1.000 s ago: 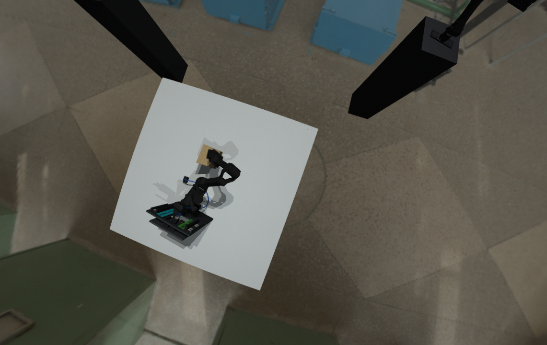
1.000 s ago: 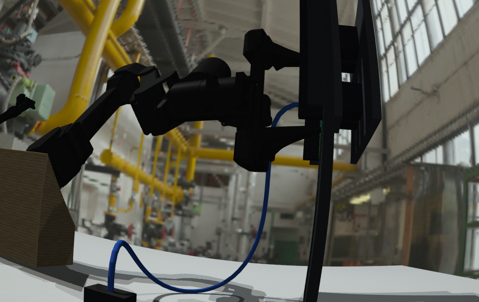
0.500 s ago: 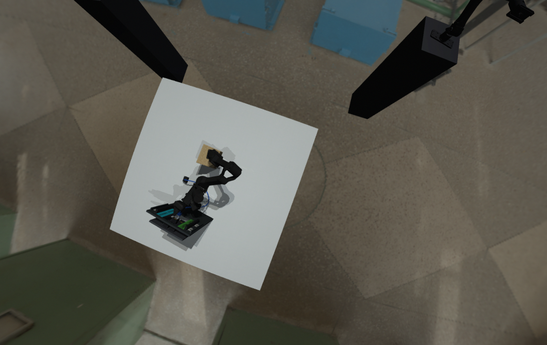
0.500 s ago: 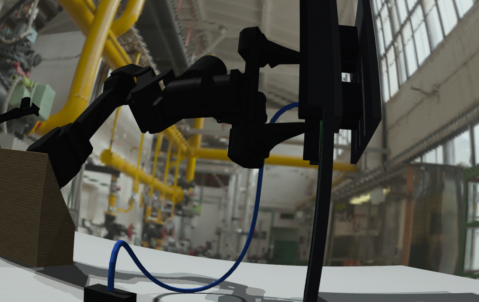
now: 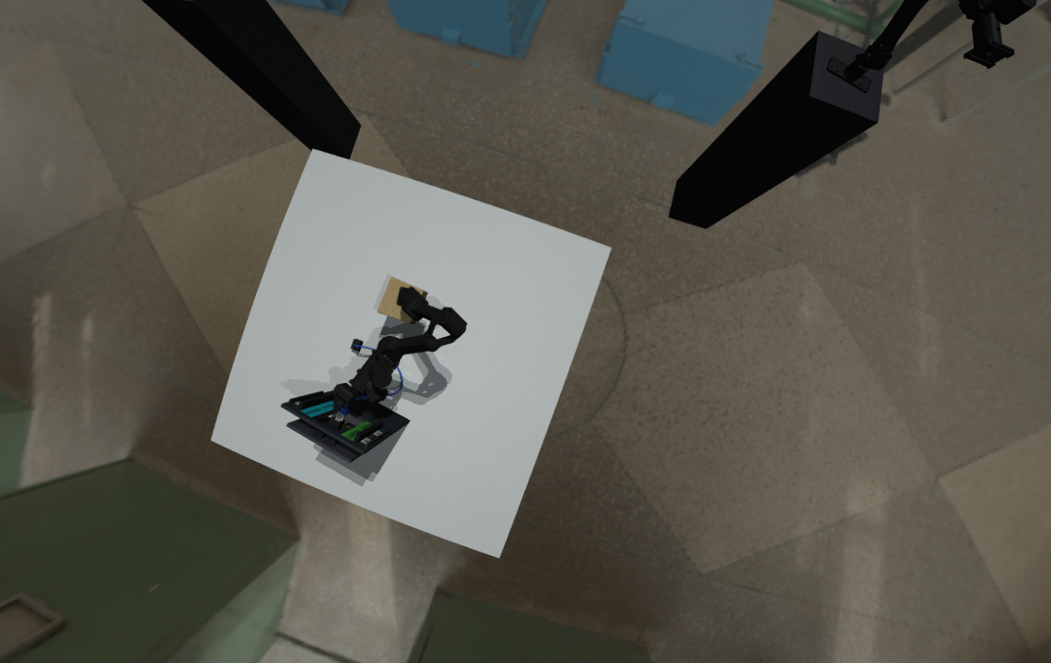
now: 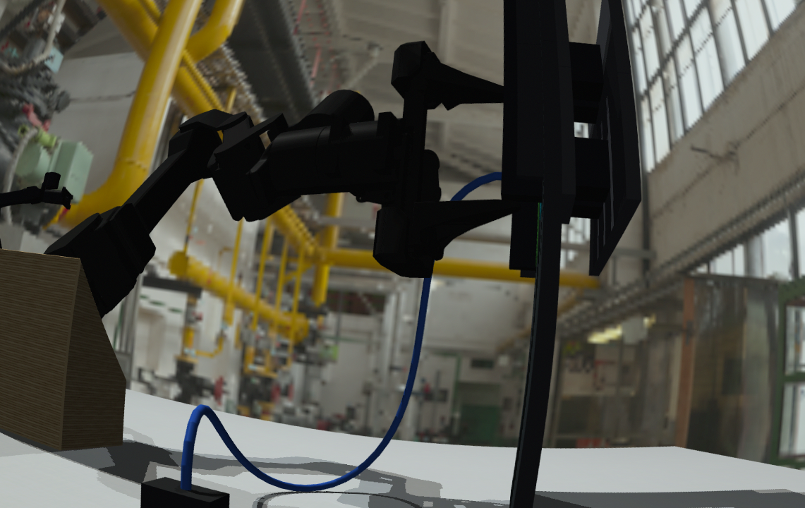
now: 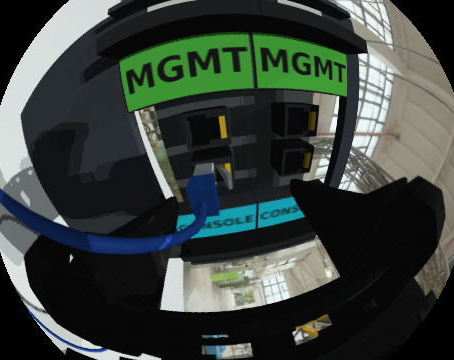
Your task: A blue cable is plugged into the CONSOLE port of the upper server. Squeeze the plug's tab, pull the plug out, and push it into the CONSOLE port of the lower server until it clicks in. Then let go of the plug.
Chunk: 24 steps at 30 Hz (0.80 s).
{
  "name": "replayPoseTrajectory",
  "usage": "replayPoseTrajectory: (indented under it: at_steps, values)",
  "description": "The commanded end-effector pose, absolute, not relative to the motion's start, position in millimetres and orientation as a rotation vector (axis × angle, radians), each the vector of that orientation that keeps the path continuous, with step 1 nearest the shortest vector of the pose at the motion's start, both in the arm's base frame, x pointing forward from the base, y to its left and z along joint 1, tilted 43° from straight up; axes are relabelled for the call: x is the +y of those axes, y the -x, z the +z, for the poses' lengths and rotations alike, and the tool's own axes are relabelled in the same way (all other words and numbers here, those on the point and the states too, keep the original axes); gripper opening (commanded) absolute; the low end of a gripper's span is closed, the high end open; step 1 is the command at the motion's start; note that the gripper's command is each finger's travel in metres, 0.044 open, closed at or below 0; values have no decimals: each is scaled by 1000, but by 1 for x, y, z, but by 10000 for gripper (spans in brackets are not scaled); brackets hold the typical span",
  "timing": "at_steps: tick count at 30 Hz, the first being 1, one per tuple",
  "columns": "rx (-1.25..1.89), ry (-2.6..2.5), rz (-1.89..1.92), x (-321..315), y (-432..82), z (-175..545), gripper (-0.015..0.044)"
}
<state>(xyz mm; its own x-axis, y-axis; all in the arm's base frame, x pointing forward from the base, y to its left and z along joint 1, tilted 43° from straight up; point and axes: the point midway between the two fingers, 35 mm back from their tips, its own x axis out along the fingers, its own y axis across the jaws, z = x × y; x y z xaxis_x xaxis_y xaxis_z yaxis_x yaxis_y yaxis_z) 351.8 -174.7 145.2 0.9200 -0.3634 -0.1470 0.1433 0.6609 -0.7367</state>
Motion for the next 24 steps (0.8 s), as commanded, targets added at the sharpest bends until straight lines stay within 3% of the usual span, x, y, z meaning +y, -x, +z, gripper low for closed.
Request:
replayPoseTrajectory:
  at_steps: [1, 24]
  values:
    - [296, 806, -285, -173, -351, 146, 440]
    - [295, 805, -285, -163, -354, 152, 440]
